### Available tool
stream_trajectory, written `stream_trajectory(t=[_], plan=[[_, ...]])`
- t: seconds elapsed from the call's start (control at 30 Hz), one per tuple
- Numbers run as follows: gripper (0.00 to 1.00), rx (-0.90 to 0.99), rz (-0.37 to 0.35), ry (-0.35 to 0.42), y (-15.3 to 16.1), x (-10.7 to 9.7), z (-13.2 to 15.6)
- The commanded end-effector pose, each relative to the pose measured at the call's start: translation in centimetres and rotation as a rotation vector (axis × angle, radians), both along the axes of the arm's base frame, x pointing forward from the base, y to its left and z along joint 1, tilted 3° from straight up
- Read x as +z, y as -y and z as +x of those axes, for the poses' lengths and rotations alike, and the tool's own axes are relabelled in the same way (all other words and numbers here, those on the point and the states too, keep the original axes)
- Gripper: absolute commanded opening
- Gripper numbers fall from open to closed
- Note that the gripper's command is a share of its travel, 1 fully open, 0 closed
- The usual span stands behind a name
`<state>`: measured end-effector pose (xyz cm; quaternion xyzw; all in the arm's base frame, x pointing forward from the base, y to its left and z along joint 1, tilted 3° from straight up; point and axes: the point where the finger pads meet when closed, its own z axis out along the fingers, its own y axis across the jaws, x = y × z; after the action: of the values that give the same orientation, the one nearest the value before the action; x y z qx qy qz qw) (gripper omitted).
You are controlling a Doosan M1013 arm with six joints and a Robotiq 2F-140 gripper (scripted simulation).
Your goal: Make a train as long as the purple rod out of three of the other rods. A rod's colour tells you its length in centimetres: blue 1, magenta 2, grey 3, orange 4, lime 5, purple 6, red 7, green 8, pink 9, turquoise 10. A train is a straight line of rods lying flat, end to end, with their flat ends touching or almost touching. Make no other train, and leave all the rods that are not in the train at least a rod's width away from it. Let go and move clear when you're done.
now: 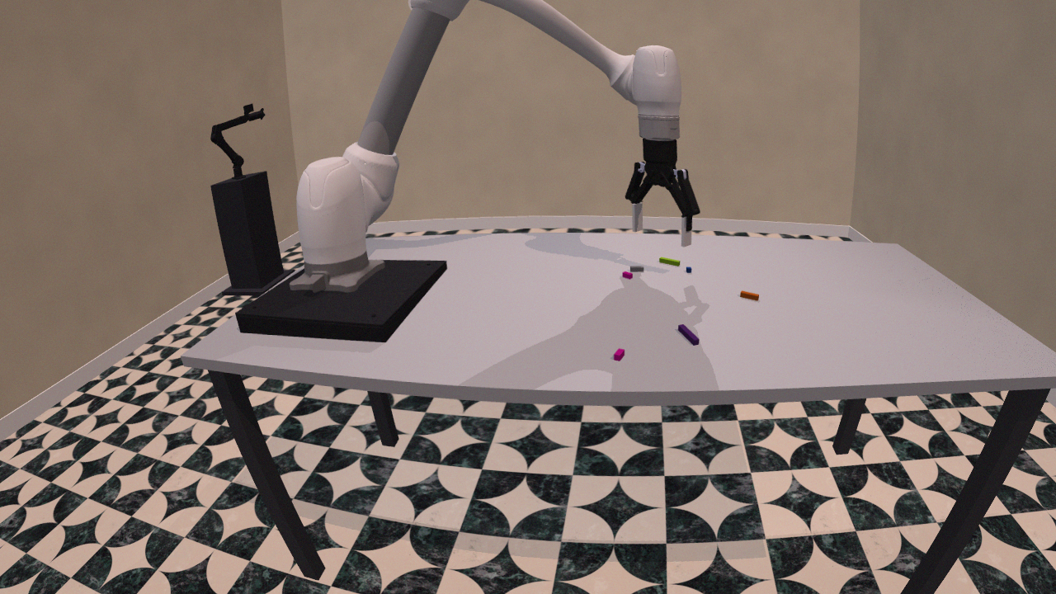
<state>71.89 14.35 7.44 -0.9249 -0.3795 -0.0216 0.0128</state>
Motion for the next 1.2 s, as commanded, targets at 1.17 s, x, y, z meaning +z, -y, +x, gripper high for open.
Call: stream_trajectory(t=[1.17], plan=[[1.0, 0.0, 0.0, 0.0, 16.1, -0.3, 11.8]])
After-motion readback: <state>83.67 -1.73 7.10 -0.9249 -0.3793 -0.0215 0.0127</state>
